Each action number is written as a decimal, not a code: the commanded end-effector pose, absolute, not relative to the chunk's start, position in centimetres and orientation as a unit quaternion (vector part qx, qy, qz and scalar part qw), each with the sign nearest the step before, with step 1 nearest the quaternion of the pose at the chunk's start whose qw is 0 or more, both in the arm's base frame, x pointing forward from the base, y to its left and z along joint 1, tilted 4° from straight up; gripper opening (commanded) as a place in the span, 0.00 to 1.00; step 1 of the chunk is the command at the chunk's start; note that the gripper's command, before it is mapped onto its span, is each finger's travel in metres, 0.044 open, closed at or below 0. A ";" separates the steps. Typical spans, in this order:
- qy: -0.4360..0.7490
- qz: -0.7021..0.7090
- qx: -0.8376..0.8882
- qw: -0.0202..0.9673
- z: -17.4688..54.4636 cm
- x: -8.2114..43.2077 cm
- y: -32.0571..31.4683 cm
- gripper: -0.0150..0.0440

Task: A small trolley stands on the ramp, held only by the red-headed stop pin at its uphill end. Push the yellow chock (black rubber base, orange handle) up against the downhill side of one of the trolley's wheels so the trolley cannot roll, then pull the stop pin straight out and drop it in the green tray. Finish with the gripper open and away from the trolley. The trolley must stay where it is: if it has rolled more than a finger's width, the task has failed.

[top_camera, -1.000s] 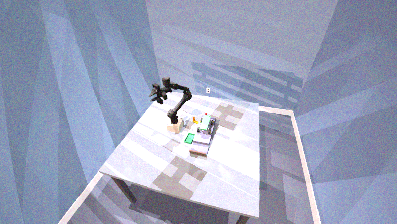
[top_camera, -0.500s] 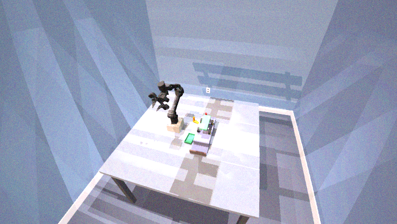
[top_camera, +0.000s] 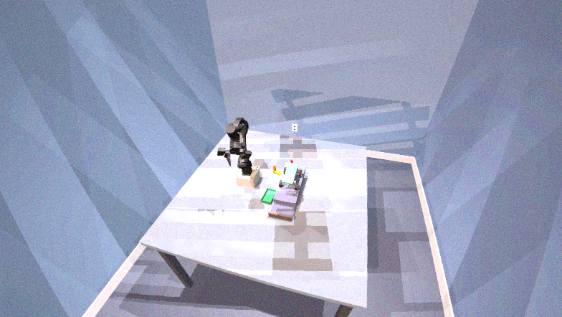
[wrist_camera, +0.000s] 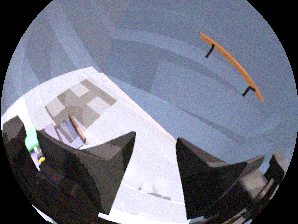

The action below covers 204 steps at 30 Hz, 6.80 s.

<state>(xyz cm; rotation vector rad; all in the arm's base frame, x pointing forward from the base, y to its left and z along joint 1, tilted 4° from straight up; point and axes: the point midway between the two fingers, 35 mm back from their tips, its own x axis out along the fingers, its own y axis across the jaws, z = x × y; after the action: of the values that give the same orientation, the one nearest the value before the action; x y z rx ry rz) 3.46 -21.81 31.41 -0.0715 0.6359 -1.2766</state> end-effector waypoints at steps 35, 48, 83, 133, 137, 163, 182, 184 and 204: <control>0.298 -0.403 0.501 0.705 18.8 22.8 -12.1 0.58; 0.358 -0.423 0.591 0.586 14.5 25.1 -4.2 0.58; 0.365 -0.618 0.586 0.376 5.9 18.8 11.9 0.58; 0.365 -0.618 0.586 0.376 -3.1 18.5 11.6 0.58; 0.365 -0.618 0.586 0.376 -3.7 18.5 11.5 0.58; 0.365 -0.618 0.586 0.376 0.7 18.3 11.6 0.25; 0.365 -0.618 0.586 0.376 7.4 18.4 11.9 0.25; 0.365 -0.618 0.586 0.376 8.1 18.5 11.9 0.25; 0.408 -0.590 0.558 0.416 11.1 19.0 12.1 0.25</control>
<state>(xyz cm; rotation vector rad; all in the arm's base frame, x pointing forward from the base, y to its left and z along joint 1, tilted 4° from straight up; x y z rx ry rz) 18.91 12.16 11.00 1.4485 0.9857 -1.5305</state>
